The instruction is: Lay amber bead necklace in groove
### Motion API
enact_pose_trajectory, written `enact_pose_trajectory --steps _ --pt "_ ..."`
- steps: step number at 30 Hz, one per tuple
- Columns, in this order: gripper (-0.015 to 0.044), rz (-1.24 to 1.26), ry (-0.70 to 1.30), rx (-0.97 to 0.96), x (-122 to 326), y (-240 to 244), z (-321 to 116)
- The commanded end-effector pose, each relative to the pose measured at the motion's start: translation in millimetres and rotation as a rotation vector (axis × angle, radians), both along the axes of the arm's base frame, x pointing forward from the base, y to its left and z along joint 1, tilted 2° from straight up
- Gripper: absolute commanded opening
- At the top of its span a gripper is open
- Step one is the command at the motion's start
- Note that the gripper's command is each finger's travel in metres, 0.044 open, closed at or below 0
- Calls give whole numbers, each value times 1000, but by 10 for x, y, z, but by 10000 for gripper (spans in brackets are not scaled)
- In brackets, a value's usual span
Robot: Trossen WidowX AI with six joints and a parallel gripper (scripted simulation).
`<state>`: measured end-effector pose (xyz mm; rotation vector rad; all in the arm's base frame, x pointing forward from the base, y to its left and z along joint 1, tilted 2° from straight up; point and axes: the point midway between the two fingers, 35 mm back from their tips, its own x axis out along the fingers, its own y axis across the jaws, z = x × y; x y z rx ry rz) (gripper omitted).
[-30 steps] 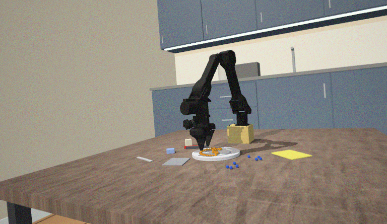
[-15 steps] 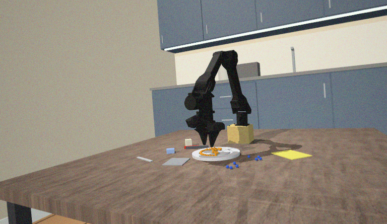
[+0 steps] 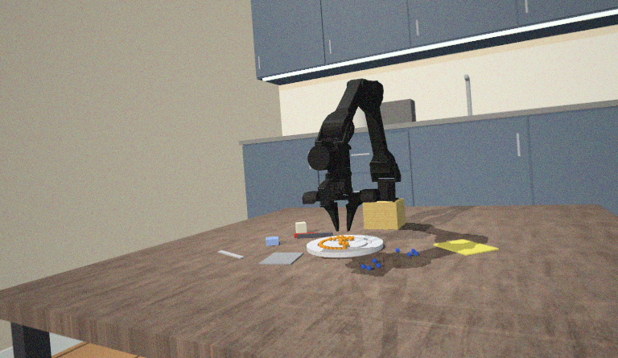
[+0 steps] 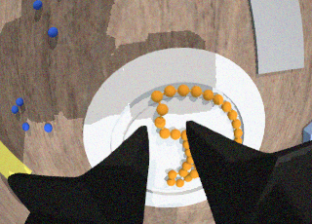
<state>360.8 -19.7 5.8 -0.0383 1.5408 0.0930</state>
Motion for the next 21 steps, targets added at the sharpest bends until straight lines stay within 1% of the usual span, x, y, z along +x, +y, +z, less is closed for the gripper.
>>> enact_pose_trajectory --steps 1,3,4,6,21 --pt "120 11 9 2 -8 9 -140" --pt "120 11 9 2 -8 10 -159" --pt "120 4 -7 -1 25 -1 -68" --pt "120 4 -7 -1 24 -1 -76" --pt "120 9 4 2 8 13 -297"
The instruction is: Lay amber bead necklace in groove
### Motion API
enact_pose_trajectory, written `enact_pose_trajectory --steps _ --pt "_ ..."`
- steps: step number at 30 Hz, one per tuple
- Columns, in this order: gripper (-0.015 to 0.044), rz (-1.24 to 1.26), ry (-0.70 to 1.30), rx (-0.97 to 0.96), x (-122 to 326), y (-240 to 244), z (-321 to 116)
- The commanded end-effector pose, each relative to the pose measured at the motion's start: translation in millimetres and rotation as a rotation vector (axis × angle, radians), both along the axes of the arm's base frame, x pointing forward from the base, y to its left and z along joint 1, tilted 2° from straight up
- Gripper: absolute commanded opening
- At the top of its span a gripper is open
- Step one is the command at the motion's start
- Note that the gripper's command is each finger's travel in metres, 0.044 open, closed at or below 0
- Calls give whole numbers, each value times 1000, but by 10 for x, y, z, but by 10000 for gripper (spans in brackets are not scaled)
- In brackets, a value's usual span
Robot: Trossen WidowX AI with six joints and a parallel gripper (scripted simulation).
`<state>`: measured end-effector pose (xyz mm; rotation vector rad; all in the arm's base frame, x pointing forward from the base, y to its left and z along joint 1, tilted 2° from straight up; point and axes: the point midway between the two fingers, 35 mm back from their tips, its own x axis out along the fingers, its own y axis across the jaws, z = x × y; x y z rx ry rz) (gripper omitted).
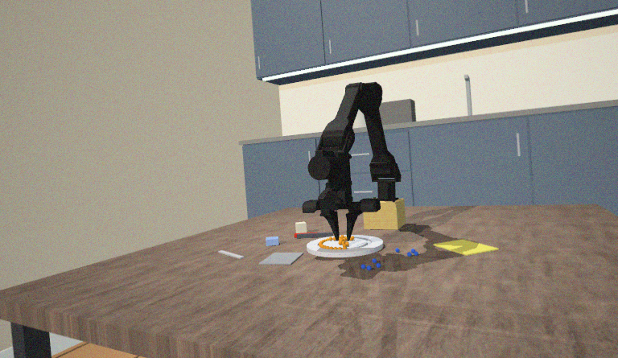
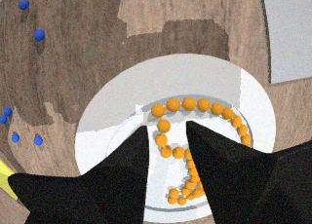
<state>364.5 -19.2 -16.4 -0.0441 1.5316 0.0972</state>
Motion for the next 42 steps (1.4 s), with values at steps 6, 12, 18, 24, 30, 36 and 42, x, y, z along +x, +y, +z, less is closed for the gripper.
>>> enact_pose_trajectory --steps 6,12,18,24,30,36,42 --pt "120 4 18 3 -41 13 -168" --pt "120 4 18 3 -42 14 -178" --pt "0 2 13 1 -30 8 -153" --pt "0 2 13 1 -30 8 -153" --pt "0 2 13 1 -30 8 -153" --pt "0 2 13 1 -30 8 -153" --pt "0 2 13 1 -30 8 -153"
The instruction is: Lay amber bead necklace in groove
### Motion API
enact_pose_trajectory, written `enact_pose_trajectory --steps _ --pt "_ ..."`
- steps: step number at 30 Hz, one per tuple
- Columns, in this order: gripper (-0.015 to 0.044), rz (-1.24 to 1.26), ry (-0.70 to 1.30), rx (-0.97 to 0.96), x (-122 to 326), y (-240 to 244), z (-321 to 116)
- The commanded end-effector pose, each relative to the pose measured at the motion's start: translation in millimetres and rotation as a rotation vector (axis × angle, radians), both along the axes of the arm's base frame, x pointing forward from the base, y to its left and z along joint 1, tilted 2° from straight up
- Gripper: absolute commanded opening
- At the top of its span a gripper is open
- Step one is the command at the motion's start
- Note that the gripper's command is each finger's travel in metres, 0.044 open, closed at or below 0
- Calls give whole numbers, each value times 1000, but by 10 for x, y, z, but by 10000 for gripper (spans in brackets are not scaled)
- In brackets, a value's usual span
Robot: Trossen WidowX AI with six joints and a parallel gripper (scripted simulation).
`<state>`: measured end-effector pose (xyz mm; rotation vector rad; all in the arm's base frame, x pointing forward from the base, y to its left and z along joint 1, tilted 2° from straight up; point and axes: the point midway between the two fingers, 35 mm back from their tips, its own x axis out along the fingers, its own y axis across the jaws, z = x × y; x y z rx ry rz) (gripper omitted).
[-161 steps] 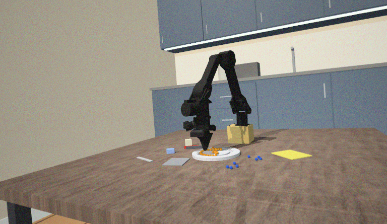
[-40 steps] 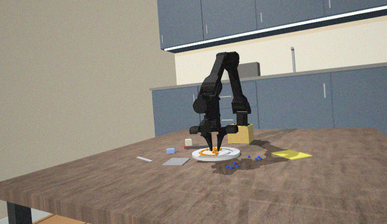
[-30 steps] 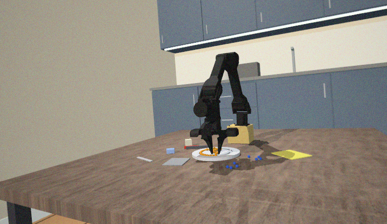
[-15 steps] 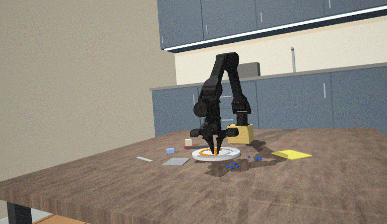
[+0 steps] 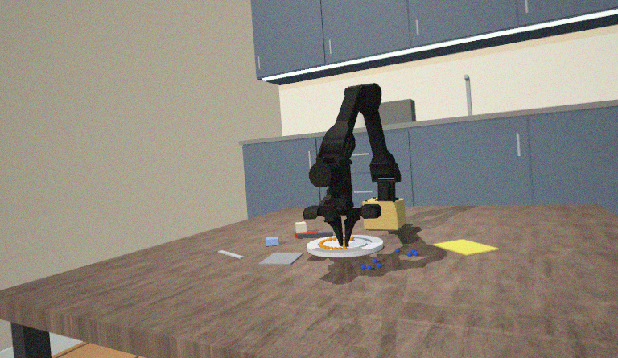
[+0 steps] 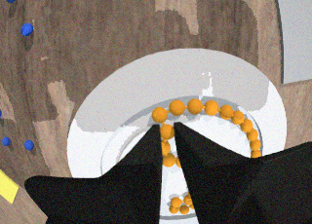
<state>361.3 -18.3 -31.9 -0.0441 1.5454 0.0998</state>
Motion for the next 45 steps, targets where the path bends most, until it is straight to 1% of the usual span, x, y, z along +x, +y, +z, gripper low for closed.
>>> enact_pose_trajectory --steps 1,19,27,37,45 --pt "0 0 -1 0 2 0 3" --pt "0 3 4 2 -10 7 60" --pt "0 3 4 3 45 155 68" --pt "0 3 4 3 46 158 -14" --pt "210 6 -3 1 58 153 22"
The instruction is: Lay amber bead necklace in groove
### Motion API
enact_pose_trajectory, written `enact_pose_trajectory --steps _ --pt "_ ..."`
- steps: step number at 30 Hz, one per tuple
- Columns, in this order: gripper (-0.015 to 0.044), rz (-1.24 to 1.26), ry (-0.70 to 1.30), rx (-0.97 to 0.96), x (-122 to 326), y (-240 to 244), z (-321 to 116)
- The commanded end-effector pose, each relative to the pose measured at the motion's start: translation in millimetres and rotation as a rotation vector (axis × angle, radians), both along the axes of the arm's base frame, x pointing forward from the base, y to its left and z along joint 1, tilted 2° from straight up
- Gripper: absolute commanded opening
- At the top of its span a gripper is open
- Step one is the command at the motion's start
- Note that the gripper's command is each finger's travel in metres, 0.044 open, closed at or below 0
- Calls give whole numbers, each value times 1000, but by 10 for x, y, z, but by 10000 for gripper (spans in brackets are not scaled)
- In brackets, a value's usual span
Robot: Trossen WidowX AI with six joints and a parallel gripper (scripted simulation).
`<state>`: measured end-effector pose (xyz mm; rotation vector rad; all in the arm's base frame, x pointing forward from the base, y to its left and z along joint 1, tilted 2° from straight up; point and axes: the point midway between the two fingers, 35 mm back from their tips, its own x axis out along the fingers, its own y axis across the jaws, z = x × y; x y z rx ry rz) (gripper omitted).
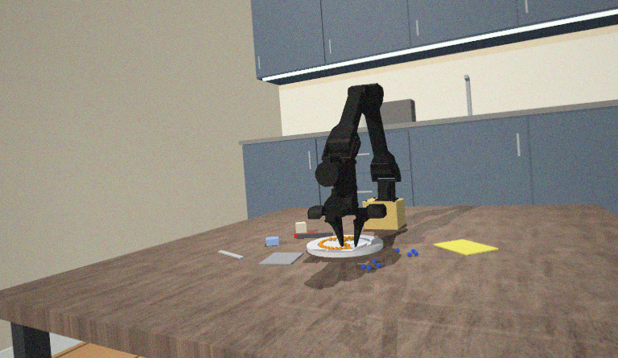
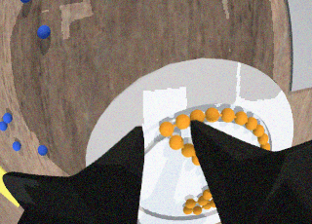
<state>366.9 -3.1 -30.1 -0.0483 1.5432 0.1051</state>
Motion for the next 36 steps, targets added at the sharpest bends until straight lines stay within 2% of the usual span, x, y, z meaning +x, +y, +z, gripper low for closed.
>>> enact_pose_trajectory --steps 1,9,33,36 --pt "236 0 -1 0 2 0 3" --pt "440 0 4 0 -8 0 19" --pt "440 -3 6 3 -8 -1 50" --pt "361 49 4 1 -32 -25 140"
